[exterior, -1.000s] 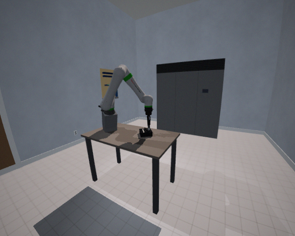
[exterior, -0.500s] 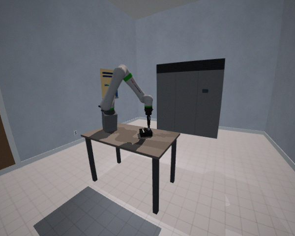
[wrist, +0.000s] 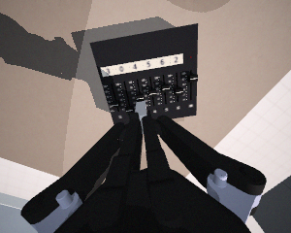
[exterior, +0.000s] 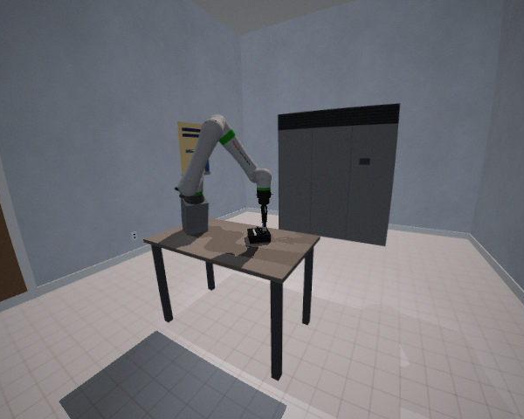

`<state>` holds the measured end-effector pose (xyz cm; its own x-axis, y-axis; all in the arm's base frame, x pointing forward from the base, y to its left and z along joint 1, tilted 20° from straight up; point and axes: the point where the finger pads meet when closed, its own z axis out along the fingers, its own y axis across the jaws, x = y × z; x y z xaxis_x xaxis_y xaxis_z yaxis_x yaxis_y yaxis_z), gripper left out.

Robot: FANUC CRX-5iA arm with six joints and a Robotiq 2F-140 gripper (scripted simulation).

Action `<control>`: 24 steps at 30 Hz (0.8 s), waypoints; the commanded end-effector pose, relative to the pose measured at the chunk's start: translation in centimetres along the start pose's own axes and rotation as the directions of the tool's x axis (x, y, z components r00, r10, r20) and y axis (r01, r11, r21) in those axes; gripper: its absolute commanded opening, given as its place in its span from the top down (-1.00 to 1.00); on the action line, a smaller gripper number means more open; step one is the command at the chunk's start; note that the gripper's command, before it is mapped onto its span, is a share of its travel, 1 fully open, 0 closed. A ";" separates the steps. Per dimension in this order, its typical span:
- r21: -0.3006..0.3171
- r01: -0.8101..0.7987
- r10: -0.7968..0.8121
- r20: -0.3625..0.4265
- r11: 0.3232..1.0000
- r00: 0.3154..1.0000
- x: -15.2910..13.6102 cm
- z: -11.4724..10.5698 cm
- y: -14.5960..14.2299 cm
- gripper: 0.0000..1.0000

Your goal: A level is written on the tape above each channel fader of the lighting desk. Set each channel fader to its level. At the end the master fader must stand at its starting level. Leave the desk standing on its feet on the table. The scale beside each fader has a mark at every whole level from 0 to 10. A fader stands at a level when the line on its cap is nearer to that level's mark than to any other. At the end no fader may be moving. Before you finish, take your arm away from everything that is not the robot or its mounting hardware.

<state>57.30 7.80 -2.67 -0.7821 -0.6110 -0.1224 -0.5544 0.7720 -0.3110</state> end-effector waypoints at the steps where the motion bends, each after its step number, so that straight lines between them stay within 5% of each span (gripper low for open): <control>1: 0.000 0.000 0.000 0.000 1.000 1.000 -0.1 0.0 0.0 1.00; 24: 0.000 0.000 0.000 0.000 1.000 1.000 -0.6 -1.1 0.0 1.00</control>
<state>57.56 8.23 -2.07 -0.7821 -0.6110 -0.1226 -0.5543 0.7720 -0.3111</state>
